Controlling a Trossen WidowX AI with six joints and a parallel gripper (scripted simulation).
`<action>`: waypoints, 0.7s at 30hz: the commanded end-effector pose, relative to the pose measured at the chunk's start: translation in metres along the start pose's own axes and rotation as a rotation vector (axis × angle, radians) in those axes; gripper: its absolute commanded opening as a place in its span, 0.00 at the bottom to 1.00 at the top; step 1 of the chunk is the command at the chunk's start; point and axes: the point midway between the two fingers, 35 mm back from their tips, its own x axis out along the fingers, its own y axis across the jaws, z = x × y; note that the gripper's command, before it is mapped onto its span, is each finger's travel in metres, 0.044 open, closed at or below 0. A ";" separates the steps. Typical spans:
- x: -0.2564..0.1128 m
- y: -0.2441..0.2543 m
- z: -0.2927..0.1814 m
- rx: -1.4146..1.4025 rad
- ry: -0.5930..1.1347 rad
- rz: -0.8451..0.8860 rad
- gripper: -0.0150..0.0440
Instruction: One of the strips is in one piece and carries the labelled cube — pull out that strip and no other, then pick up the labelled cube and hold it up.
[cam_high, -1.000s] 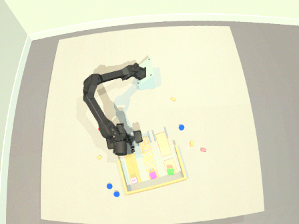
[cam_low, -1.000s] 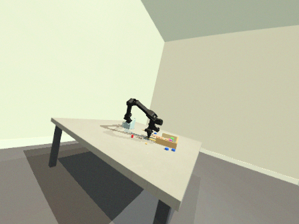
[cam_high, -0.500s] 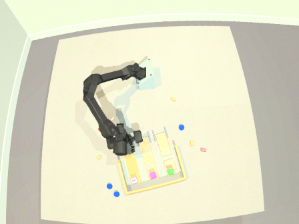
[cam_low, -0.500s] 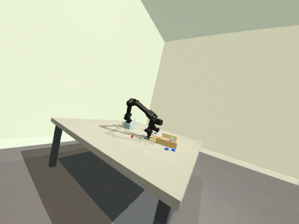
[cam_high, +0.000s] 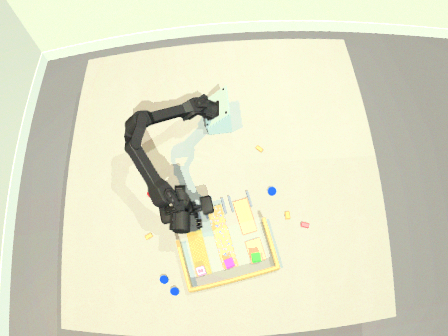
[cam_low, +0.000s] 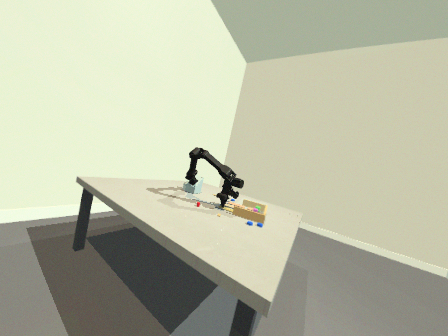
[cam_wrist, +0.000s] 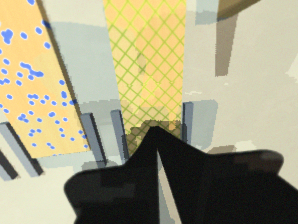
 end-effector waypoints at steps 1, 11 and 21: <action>0.001 0.000 0.001 -0.003 -0.002 0.004 0.25; 0.002 0.000 0.001 -0.003 -0.002 0.003 0.25; 0.003 0.000 0.001 -0.003 -0.002 0.003 0.25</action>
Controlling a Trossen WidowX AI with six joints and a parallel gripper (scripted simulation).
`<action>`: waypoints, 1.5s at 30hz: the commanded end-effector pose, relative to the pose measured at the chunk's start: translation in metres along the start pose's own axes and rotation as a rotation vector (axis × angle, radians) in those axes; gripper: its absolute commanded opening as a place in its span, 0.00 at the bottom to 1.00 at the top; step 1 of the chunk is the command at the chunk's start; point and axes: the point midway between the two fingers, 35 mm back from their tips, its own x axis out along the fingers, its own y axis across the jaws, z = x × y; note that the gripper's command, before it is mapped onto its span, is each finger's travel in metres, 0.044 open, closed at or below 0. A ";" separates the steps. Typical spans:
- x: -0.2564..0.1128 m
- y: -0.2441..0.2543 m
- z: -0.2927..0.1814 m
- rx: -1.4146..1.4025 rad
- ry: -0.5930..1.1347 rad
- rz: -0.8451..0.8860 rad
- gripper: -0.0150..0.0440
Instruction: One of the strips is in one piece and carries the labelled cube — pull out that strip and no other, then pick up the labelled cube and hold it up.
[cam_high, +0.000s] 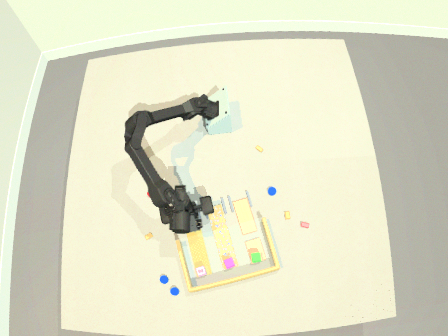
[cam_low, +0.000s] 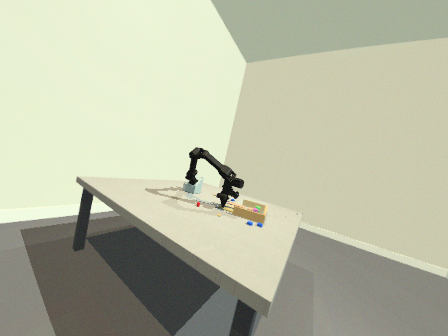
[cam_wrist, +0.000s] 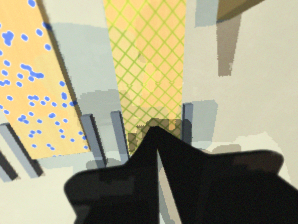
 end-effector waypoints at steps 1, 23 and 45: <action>0.003 0.000 0.001 0.000 0.000 0.004 0.25; 0.004 -0.001 -0.032 -0.001 0.002 0.004 0.25; 0.005 -0.001 -0.065 -0.003 0.003 0.004 0.25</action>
